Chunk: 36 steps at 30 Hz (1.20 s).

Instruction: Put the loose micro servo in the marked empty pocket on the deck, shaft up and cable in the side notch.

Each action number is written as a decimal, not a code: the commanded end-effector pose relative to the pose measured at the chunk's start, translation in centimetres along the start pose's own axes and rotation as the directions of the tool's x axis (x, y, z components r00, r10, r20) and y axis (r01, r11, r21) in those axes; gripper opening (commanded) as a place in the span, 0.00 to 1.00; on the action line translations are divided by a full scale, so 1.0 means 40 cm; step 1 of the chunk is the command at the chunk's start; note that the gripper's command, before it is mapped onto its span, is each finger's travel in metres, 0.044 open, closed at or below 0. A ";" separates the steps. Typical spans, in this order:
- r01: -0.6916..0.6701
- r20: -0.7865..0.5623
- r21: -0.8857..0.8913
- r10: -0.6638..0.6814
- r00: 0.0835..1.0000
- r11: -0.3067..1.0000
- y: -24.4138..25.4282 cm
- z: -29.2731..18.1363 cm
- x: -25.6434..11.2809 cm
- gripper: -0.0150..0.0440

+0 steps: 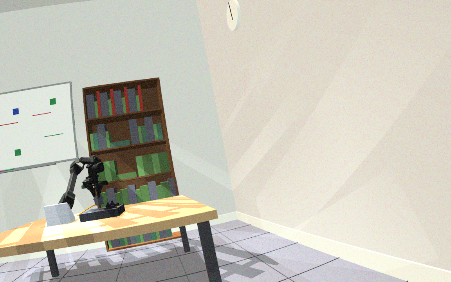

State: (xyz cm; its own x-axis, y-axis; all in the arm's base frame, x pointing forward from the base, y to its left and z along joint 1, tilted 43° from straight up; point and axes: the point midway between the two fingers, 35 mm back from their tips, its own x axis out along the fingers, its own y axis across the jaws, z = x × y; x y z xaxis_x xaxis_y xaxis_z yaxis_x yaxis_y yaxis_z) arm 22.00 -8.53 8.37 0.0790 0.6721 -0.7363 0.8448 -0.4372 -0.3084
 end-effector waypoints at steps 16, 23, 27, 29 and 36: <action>0.000 0.003 -0.604 0.002 1.000 0.797 0.002 0.002 -0.001 0.25; 0.001 0.003 -0.778 0.002 1.000 0.628 0.002 0.002 -0.001 0.25; 0.001 0.003 -0.858 0.002 1.000 0.514 0.002 0.002 -0.001 0.25; 0.002 0.003 -0.891 0.002 1.000 0.453 0.002 0.002 -0.001 0.25; 0.002 0.003 -0.974 0.002 1.000 0.225 0.002 0.002 -0.001 0.25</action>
State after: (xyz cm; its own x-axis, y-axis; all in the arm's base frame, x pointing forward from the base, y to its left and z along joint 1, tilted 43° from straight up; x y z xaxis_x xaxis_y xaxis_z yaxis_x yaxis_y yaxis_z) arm 22.01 -8.54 8.36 0.0793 0.6718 -0.7365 0.7678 0.4300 0.4750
